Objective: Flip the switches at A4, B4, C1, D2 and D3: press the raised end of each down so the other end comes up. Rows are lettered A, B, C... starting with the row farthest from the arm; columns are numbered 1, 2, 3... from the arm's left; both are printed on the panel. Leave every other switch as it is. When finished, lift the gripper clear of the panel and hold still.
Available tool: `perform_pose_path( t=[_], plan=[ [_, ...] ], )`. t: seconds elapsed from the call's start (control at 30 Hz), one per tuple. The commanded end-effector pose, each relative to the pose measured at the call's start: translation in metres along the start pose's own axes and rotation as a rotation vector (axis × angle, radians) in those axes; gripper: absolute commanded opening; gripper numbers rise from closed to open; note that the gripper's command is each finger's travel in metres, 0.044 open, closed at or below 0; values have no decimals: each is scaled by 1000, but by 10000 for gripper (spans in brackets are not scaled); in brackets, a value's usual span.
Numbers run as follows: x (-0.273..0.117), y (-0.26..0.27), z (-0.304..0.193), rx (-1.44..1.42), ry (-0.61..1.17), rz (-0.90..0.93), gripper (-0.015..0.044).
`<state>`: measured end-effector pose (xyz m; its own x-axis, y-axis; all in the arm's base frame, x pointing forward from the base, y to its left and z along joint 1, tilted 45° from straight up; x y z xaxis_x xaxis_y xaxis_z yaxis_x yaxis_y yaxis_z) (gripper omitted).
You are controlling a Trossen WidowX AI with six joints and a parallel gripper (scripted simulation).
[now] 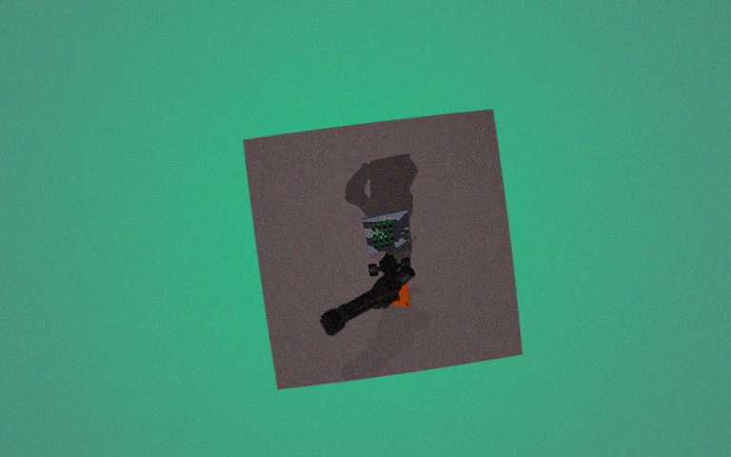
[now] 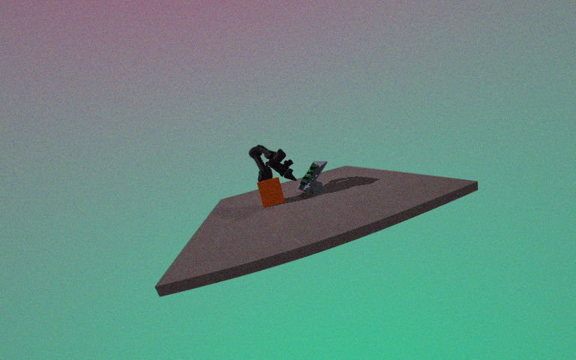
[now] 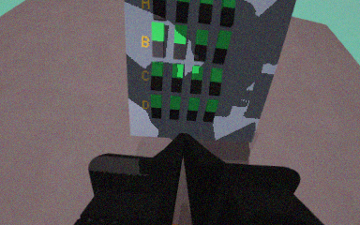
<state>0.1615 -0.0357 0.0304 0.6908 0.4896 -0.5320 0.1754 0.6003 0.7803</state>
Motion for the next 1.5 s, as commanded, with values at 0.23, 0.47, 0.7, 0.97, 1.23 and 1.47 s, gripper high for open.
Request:
perform_pose_path(
  t=[0.23,0.47,0.7,0.97,1.23,1.47],
  plan=[
    [-20,-3,19,-11,-17,35,0],
    [-9,-12,28,-11,-7,29,0],
    [16,-8,30,-12,7,31,0],
    [26,-7,30,-12,6,34,0],
    [37,-7,30,-13,7,33,0],
    [40,-7,30,-12,6,33,0]
  ],
)
Point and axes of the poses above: the point midway between the two fingers, 35 mm back from their tips, its own x axis out along the fingers, its own y axis across the jaws, z = x × y, the point moved 1 cm from there along -x, back along the fingers, and after that the axes turned 13 degrees about x, right-handed, at the moved point
